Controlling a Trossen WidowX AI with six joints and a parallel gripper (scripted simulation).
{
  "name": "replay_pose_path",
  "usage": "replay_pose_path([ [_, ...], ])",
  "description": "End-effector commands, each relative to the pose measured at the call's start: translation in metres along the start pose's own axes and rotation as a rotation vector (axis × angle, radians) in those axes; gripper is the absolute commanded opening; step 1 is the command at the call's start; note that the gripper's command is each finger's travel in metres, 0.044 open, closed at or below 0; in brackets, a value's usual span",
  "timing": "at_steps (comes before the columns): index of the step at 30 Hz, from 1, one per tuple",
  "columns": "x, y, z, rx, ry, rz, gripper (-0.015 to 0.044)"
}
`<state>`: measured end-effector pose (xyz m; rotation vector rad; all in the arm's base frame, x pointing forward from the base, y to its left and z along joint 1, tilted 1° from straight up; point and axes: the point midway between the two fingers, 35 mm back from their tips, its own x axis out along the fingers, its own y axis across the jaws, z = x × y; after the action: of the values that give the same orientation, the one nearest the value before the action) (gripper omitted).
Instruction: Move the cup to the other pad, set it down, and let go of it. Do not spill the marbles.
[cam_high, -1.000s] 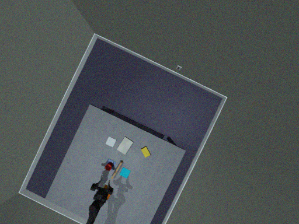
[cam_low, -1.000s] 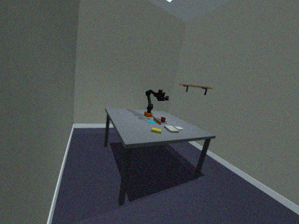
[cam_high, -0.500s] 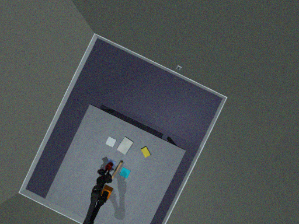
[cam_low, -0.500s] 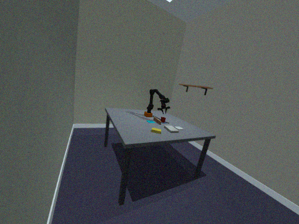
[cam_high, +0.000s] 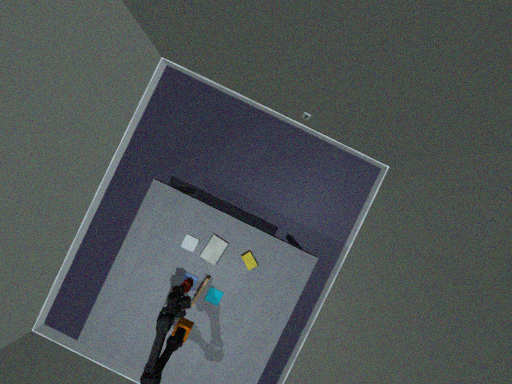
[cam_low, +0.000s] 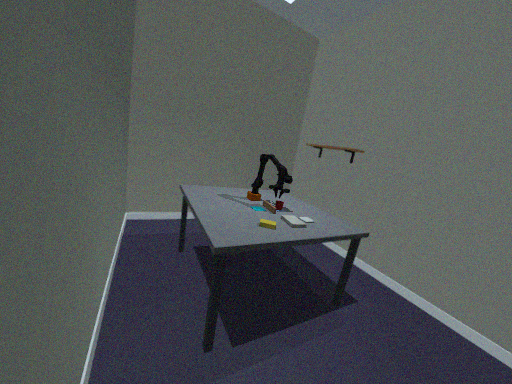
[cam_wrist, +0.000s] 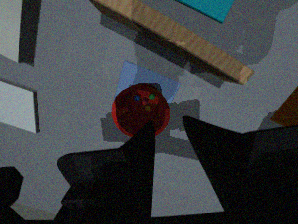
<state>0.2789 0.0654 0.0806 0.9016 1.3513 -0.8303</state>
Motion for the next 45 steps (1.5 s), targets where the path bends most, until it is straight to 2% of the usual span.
replay_pose_path([
  [1,0.004,0.0,0.0,0.009,0.0,-0.01,0.0148],
  [43,0.065,-0.001,0.001,0.009,0.0,-0.011,0.0148],
  [45,0.063,-0.001,0.0,0.005,0.002,-0.01,0.0095],
])
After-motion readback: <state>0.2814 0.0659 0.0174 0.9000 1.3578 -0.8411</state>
